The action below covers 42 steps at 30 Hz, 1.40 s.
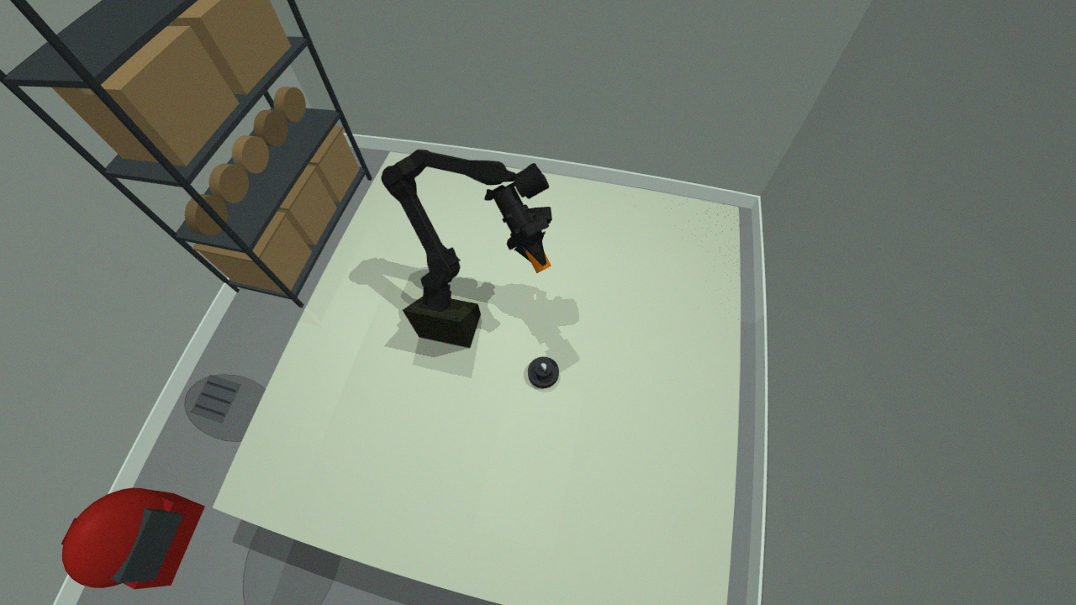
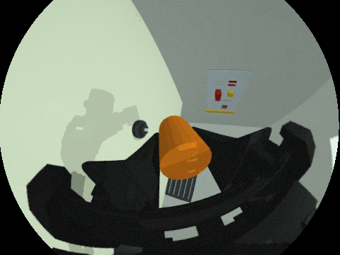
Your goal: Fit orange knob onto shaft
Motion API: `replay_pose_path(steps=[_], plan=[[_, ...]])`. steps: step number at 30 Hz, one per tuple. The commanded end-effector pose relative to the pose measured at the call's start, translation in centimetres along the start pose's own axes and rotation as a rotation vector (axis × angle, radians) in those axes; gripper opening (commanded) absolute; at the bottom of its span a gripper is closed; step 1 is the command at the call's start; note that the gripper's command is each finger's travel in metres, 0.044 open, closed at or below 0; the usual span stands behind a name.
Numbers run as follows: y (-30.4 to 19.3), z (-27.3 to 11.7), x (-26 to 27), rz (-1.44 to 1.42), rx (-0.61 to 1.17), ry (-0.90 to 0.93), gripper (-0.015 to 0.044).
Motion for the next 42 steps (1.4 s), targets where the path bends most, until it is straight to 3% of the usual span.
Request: replay_pose_path(steps=[1,32,42], plan=[[0.0,0.0,-0.1,0.000,0.001,0.001,0.0000],[0.0,0.1,0.1,0.003,-0.002,-0.008,0.0000],[-0.2,1.5,0.8,0.005,0.029,0.170,0.0000]])
Point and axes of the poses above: the point midway between the two fingers, 35 mm back from their tips, its own z axis out along the fingers, its own x axis across the jaws, y = z × x, the point moved 3 cm from there along -z, back along the fingers, and after that the axes turned 10 degrees about z, right-handed, at the moved point
